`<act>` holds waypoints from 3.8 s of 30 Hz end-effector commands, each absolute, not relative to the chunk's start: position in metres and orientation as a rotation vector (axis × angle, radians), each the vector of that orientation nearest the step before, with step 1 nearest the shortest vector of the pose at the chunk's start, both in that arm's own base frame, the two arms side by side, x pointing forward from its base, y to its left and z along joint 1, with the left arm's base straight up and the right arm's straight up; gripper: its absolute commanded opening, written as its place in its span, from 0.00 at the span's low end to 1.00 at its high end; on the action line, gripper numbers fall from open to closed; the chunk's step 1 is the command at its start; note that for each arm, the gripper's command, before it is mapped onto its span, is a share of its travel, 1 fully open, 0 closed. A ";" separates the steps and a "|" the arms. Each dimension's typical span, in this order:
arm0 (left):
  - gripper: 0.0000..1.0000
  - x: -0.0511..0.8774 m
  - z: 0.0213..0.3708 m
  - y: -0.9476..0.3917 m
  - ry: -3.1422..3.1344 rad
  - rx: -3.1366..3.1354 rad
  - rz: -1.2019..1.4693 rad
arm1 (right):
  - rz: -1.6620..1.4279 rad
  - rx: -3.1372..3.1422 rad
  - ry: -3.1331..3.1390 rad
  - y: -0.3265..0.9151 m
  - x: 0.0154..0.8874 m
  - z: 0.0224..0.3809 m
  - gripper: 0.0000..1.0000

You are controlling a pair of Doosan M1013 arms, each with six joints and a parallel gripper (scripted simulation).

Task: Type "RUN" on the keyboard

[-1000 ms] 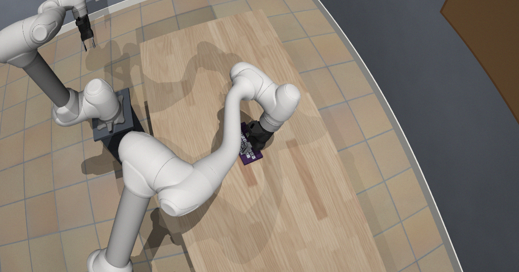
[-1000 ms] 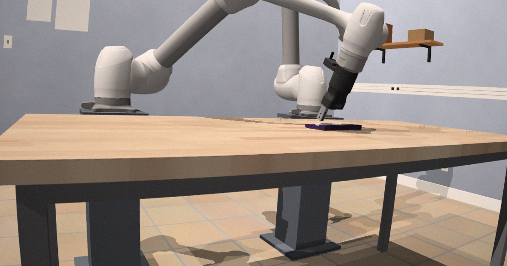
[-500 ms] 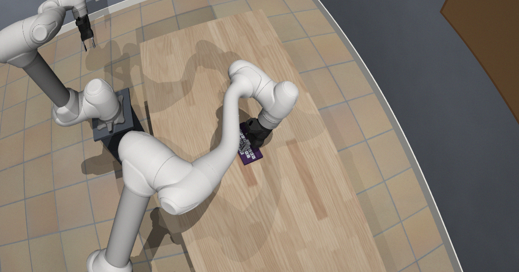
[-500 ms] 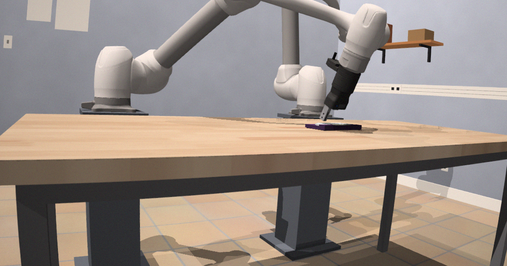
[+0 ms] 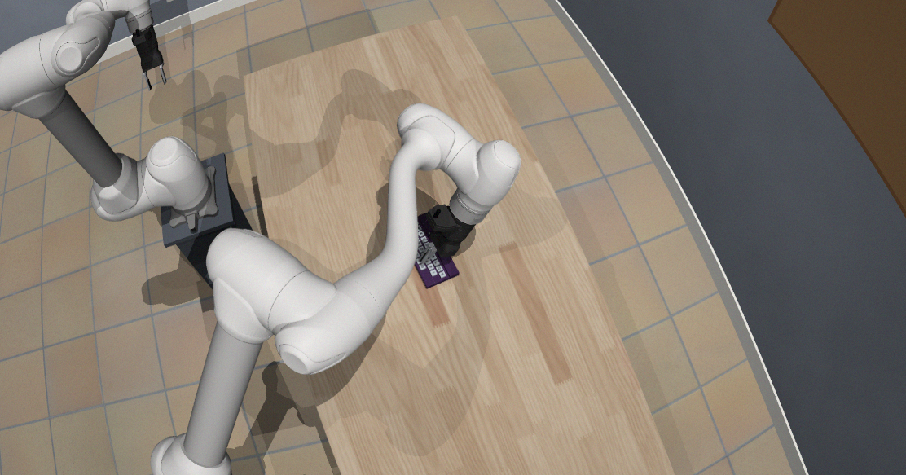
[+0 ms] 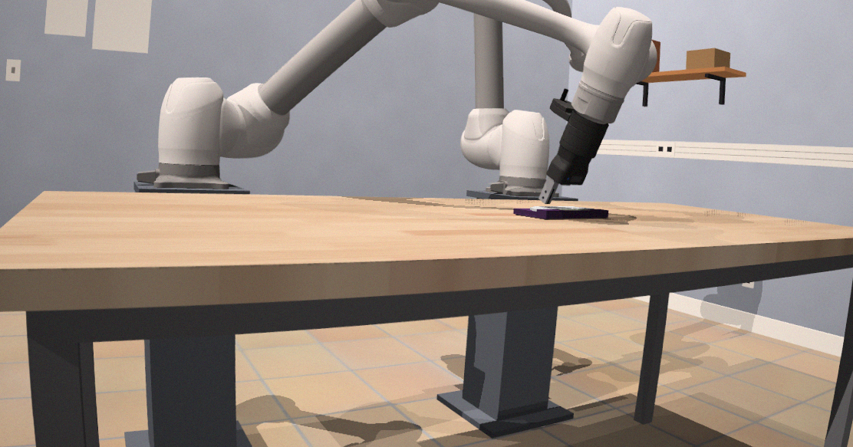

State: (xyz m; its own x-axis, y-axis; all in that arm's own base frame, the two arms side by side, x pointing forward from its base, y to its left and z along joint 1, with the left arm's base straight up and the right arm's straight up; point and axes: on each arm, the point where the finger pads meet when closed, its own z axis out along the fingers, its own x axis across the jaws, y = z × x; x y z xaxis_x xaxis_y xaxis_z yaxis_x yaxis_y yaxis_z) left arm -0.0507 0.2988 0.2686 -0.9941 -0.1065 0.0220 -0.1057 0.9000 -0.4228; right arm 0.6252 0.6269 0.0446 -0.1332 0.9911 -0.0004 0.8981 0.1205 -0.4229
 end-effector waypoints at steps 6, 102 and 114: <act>1.00 -0.051 0.269 0.299 3.061 -0.171 -0.680 | 0.468 -1.854 -2.121 0.627 0.625 0.041 0.00; 1.00 -0.051 0.269 0.299 3.061 -0.171 -0.680 | 0.468 -1.854 -2.121 0.735 0.611 0.043 0.00; 1.00 -0.051 0.269 0.299 3.061 -0.171 -0.680 | 0.468 -1.854 -2.121 0.735 0.611 0.041 0.00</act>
